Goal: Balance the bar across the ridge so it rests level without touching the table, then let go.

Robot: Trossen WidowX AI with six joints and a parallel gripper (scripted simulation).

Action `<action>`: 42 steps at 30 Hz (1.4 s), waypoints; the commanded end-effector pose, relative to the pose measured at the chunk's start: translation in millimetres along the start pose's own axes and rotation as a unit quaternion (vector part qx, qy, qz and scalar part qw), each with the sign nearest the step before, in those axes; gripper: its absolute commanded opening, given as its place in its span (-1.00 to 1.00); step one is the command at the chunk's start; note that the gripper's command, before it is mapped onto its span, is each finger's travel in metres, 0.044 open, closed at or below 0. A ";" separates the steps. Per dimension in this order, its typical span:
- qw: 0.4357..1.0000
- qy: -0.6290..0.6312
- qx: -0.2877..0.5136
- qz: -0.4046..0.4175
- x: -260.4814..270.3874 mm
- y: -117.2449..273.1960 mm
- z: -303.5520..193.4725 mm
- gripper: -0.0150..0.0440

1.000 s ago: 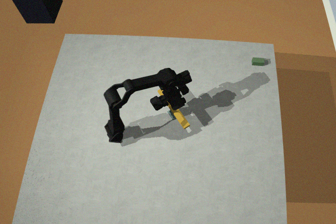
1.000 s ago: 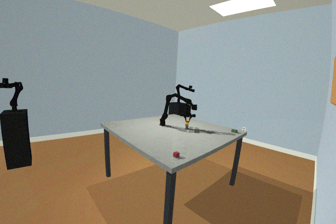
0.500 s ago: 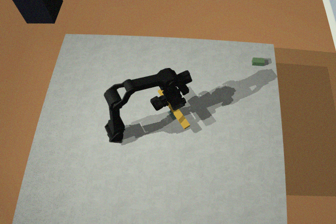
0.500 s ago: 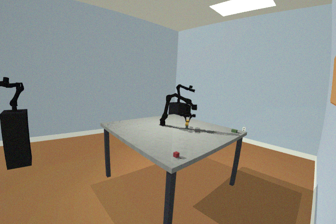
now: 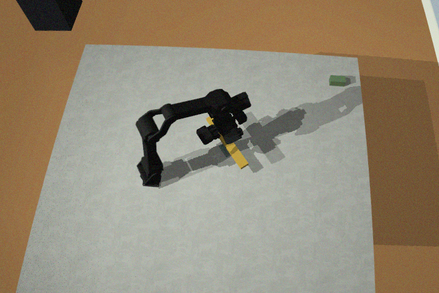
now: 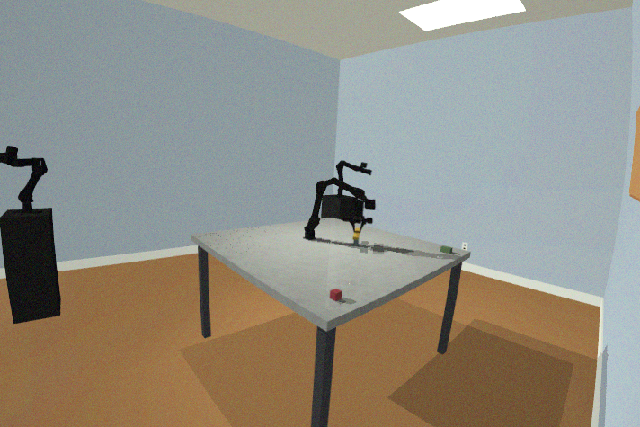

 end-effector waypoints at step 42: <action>1.000 0.000 0.000 0.000 0.0 0.0 0.0 0.08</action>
Point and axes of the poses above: the point midway between the two fingers, 35 mm back from their tips, its own y axis back along the fingers, its own x axis across the jaws, z = x × y, the point moved 3 cm from there along y, back along the fingers, and after that the axes turned 6 degrees about y, right-handed, at the moved point
